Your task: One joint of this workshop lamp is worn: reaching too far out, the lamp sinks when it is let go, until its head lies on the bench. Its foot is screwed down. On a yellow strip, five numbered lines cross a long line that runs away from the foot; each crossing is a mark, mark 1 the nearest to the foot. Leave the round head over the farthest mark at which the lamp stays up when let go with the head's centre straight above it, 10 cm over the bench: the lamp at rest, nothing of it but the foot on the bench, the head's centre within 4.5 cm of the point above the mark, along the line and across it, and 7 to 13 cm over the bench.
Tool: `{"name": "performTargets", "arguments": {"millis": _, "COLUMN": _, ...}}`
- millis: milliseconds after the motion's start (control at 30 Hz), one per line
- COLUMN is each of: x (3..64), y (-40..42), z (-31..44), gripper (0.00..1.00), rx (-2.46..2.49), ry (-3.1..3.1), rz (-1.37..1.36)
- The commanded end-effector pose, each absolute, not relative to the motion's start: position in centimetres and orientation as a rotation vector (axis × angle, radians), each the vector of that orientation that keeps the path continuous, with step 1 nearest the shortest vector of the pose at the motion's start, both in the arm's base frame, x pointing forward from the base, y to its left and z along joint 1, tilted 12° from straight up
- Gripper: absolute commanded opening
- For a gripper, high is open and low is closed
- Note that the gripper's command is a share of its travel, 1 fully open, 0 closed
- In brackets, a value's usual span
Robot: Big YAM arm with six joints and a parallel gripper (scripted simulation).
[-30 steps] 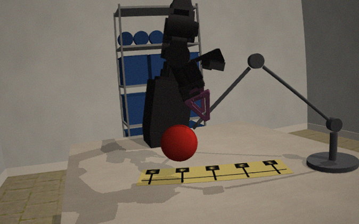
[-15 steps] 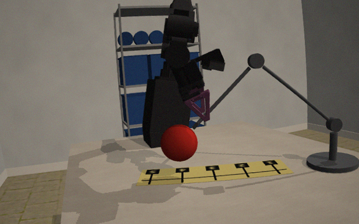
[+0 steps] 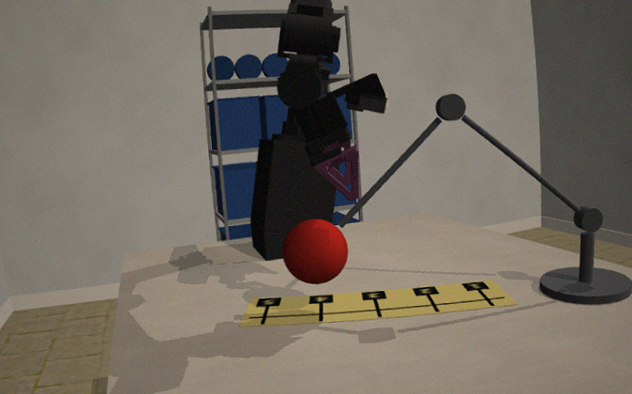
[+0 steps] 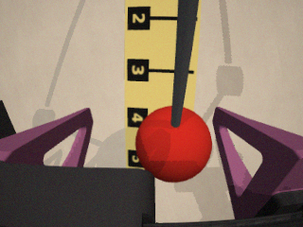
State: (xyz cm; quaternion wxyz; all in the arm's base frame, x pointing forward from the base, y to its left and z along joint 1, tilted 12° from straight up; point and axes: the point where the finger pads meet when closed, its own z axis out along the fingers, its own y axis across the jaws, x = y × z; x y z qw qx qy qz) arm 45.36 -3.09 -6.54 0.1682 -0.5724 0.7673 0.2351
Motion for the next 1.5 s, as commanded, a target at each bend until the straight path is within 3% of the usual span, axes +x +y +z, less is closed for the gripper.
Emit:
{"name": "performTargets", "arguments": {"millis": 0, "x": 46.5, "y": -4.9, "z": -3.1, "gripper": 1.00, "rx": -1.637, "ry": 2.149, "rz": 0.611}}
{"name": "performTargets", "arguments": {"millis": 1467, "x": 45.3, "y": -8.2, "z": 2.8, "gripper": 1.00, "rx": -1.599, "ry": 2.217, "rz": 0.718}}
